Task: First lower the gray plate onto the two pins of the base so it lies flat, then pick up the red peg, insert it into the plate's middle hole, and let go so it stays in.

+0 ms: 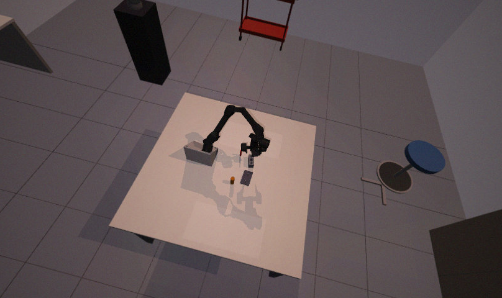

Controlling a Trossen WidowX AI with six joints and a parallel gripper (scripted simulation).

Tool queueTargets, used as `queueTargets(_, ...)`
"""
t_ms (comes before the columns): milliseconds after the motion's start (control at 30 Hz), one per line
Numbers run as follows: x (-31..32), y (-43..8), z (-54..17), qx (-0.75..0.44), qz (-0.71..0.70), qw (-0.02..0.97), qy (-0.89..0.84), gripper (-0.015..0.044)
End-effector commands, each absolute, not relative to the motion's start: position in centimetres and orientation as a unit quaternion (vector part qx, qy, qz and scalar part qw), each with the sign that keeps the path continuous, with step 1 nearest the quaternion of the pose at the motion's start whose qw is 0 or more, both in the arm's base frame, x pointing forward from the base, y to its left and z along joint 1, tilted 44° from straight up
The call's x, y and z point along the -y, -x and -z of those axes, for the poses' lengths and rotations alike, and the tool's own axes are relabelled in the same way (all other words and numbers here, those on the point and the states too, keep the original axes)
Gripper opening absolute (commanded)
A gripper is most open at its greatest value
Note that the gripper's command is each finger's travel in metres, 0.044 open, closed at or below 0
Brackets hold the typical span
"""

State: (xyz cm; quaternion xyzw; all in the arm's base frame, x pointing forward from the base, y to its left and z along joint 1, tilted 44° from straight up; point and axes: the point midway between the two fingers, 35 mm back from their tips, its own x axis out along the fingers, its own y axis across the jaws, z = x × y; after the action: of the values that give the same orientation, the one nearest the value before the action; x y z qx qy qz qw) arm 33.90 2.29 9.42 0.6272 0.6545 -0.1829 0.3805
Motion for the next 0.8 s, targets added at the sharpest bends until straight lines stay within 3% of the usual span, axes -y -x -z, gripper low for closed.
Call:
queueTargets(0, -2.6, -33.7, -9.2, -0.659, 0.191, 0.366, -0.629, 0.044)
queueTargets(267, -6.8, -34.2, -4.7, -0.659, 0.19, 0.365, -0.629, 0.044)
queueTargets(767, -8.3, -34.6, -3.1, -0.659, 0.19, 0.365, -0.63, 0.044)
